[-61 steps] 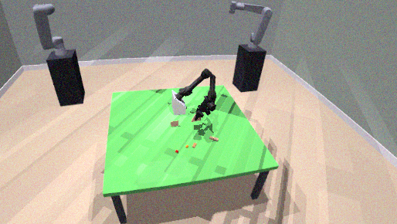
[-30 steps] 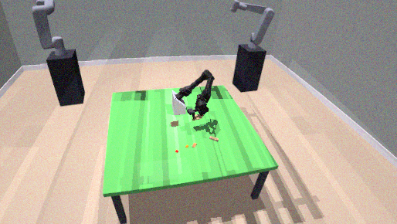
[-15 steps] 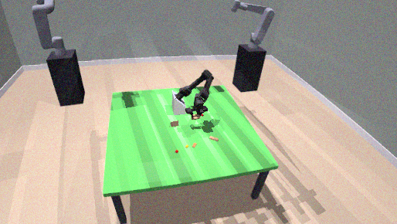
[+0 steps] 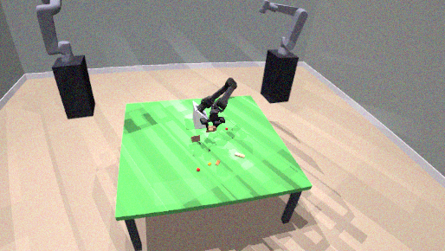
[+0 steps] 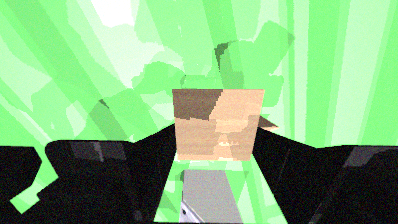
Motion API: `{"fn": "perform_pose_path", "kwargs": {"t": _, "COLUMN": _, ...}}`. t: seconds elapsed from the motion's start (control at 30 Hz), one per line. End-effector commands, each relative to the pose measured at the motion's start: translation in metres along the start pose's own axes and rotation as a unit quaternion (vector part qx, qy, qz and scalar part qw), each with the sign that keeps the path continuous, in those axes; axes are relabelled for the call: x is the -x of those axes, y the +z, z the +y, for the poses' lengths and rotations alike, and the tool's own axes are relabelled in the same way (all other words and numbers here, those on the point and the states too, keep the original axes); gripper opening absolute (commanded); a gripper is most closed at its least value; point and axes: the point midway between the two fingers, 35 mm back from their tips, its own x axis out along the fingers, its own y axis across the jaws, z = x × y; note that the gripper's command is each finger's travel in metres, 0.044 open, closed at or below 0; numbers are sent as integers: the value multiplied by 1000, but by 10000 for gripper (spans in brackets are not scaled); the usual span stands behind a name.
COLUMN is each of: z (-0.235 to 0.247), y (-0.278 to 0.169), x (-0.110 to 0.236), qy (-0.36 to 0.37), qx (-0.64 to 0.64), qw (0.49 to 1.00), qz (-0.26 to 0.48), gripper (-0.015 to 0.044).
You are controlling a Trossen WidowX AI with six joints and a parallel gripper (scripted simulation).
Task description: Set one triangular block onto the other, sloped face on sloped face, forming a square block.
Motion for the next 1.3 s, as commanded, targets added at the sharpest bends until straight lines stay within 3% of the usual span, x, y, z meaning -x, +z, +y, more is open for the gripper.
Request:
{"fn": "perform_pose_path", "kwargs": {"t": 0.0, "z": -15, "y": -8, "x": 4, "qy": -5, "qx": -4, "qw": 1000, "qz": 1, "gripper": 0}}
{"fn": "perform_pose_path", "kwargs": {"t": 0.67, "z": -86, "y": -68, "x": 19, "qy": -1, "qx": -12, "qw": 1000, "qz": 10, "gripper": 0}}
{"fn": "perform_pose_path", "kwargs": {"t": 1.27, "z": -116, "y": -137, "x": 23, "qy": 40, "qx": -6, "qw": 999, "qz": 5, "gripper": 0}}
